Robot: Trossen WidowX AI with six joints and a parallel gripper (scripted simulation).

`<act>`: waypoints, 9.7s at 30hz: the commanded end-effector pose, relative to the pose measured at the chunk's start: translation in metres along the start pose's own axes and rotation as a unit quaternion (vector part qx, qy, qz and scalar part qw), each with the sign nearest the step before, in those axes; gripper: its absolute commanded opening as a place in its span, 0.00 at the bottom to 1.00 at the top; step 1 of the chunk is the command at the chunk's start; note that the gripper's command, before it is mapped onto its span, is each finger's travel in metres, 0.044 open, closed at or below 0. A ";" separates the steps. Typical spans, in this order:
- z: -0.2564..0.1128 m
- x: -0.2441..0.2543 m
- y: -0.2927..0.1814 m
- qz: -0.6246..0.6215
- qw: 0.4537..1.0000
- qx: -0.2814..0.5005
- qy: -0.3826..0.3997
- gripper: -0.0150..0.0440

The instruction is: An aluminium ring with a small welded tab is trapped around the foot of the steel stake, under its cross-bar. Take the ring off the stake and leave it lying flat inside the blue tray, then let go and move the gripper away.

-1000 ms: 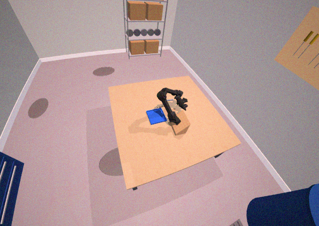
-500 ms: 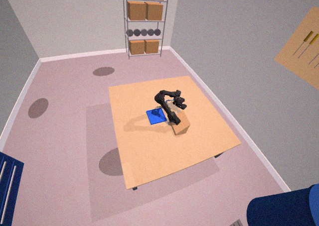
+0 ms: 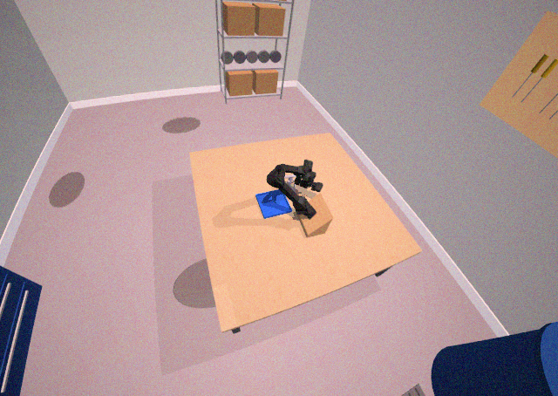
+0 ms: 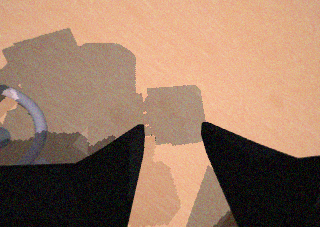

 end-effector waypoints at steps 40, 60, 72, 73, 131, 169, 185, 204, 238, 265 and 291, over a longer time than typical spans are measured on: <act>-0.001 0.046 -0.043 -0.319 0.910 -0.132 0.232 0.59; 0.025 0.063 -0.043 -0.318 0.909 -0.133 0.235 0.59; 0.022 0.062 -0.042 -0.322 0.907 -0.134 0.236 0.47; 0.022 0.062 -0.042 -0.322 0.907 -0.134 0.236 0.46; -0.009 0.071 -0.020 -0.334 0.918 -0.076 0.197 0.25; -0.041 0.096 -0.015 -0.364 0.921 0.005 0.138 0.25; -0.052 0.107 -0.022 -0.371 0.922 -0.004 0.106 0.25; -0.065 0.115 -0.028 -0.380 0.923 -0.025 0.058 0.25; -0.076 0.098 -0.013 -0.372 0.923 -0.014 0.098 0.25; -0.056 0.063 0.012 -0.350 0.916 0.013 0.195 0.25; -0.034 0.032 0.029 -0.327 0.903 0.029 0.277 0.25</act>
Point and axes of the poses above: the point midway between the two fingers, 35 mm back from their tips, its own z axis out along the fingers, its own x axis across the jaws, y = z × x, the point moved 8 cm from there along -z, back along the fingers, and after that the axes turned 7 degrees about -z, right-handed, at the moved point
